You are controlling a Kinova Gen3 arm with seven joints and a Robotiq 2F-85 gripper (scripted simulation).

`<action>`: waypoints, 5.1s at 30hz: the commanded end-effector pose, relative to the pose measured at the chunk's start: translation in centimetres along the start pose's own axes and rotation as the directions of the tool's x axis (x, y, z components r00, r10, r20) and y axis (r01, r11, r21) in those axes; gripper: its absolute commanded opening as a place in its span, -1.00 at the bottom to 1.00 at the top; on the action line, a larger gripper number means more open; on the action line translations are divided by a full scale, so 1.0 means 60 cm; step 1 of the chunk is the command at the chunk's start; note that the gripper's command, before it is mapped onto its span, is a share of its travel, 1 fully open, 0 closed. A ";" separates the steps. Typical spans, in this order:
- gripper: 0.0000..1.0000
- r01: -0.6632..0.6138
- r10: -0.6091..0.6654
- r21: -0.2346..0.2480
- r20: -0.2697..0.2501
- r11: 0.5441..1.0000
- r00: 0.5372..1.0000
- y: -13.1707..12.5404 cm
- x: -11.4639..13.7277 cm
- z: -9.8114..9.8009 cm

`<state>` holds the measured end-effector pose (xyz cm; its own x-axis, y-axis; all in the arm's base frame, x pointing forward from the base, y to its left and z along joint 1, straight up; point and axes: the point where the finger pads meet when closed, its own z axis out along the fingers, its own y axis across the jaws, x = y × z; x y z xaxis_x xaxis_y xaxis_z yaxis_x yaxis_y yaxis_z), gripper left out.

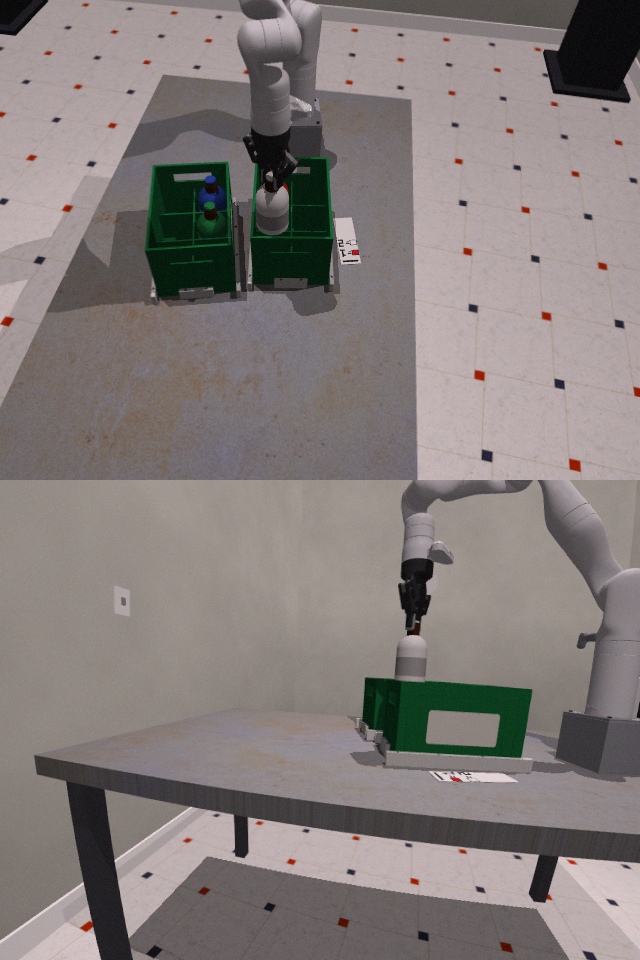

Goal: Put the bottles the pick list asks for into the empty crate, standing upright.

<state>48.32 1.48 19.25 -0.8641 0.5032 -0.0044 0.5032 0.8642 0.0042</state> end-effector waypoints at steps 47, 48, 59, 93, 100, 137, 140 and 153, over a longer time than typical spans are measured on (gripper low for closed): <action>-0.80 0.000 0.000 -0.001 0.002 1.000 1.000 0.000 -0.001 0.068; -0.80 0.000 0.000 -0.001 0.002 1.000 1.000 0.000 -0.001 0.070; -0.80 0.000 0.000 -0.001 0.002 1.000 1.000 0.001 -0.001 0.088; -0.80 0.000 0.000 -0.001 0.002 1.000 1.000 0.001 -0.001 0.138; -0.80 0.000 0.000 -0.001 0.002 1.000 1.000 0.001 -0.001 0.147; -0.80 0.000 0.000 -0.001 0.002 1.000 1.000 0.001 -0.001 0.202; -0.80 0.000 0.000 -0.001 0.002 1.000 1.000 0.001 -0.001 0.207; -0.80 0.000 0.000 -0.001 0.002 1.000 1.000 0.001 -0.001 0.218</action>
<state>48.41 1.49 6.14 -0.8641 0.5032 -0.0044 0.5032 0.8642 0.0042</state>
